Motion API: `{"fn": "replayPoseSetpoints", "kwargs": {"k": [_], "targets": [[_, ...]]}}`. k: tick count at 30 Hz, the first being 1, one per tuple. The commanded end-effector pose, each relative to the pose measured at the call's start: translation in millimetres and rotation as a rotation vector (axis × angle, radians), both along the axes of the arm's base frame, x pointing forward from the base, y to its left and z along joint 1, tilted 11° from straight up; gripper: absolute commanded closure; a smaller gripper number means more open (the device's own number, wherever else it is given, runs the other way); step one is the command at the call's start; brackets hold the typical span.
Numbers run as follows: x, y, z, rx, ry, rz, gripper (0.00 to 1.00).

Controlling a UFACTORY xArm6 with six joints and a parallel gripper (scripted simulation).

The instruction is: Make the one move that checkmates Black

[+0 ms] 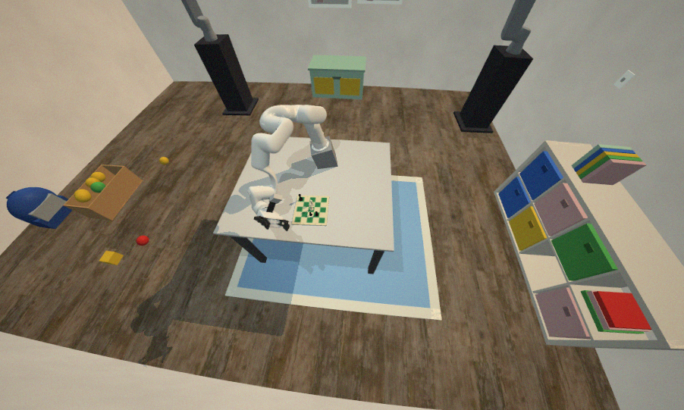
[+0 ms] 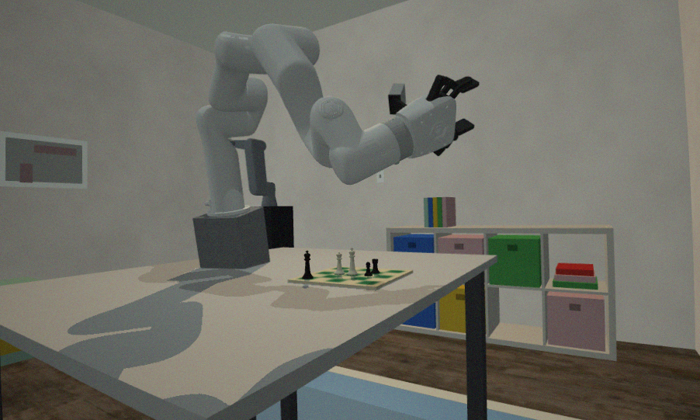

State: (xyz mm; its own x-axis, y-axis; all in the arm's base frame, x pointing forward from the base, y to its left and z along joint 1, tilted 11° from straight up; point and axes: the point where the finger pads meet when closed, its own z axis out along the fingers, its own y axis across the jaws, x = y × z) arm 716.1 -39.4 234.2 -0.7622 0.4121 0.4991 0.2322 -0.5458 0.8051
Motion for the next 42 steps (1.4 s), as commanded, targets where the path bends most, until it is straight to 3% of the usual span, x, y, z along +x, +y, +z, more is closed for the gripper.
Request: {"fn": "replayPoseSetpoints", "kwargs": {"k": [1, 6, 11, 13, 15, 17, 19, 24, 26, 30, 37, 42], "targets": [[-19.8, -7.4, -25.5, -0.058, 0.054, 0.191, 0.0], [-43.2, -18.7, -56.1, -0.108, 0.139, 0.313, 0.0], [-83.6, -41.7, -104.4, -0.185, 0.293, 0.47, 0.0], [-83.6, -41.7, -104.4, -0.185, 0.293, 0.47, 0.0], [-112.5, -59.8, -135.5, -0.232, 0.407, 0.554, 0.0], [-112.5, -59.8, -135.5, -0.232, 0.407, 0.554, 0.0], [-141.6, -79.0, -164.1, -0.274, 0.523, 0.624, 0.0], [-169.6, -97.9, -189.1, -0.311, 0.636, 0.679, 0.0], [-195.4, -115.7, -210.1, -0.341, 0.741, 0.721, 0.0], [-207.3, -123.9, -219.1, -0.354, 0.79, 0.737, 0.0], [-263.9, -162.7, -256.4, -0.407, 1.024, 0.798, 0.0], [-276.3, -171.1, -263.4, -0.416, 1.075, 0.808, 0.0]]}}
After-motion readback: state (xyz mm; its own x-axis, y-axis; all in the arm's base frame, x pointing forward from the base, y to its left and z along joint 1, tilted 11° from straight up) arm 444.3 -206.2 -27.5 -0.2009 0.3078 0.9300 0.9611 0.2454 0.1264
